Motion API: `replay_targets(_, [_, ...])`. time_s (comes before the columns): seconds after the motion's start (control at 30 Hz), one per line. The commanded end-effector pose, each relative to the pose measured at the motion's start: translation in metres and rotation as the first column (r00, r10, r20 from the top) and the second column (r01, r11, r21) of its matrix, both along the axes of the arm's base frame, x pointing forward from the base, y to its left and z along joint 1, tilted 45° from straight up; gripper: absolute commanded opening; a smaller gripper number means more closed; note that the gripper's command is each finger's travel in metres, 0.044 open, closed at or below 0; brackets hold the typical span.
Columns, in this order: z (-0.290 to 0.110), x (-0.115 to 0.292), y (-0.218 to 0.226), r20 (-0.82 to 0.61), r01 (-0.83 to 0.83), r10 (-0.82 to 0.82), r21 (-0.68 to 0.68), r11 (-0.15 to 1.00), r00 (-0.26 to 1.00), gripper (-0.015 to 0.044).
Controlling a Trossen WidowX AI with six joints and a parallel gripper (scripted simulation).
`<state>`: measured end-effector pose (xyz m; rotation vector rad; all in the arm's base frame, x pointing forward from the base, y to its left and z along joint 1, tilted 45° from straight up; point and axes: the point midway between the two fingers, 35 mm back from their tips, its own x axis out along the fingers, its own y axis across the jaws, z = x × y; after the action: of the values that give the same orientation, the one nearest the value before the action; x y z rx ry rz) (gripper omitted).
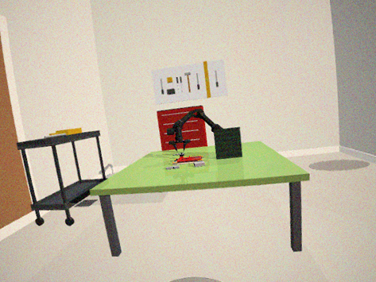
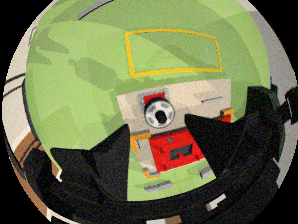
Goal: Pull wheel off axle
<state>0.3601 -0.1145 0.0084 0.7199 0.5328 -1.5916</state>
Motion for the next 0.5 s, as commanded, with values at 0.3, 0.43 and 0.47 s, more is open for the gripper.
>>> replay_targets(0.3, [-0.0283,-0.009,-0.0226,-0.029,-0.003,0.003,-0.008,1.0,1.0,0.03])
replay_targets(0.43, [-0.0257,-0.0064,-0.0214,-0.015,0.002,-0.002,-0.003,1.0,1.0,0.0247])
replay_targets(0.47, [-0.0257,-0.0064,-0.0214,-0.015,0.002,-0.002,-0.003,1.0,1.0,0.0221])
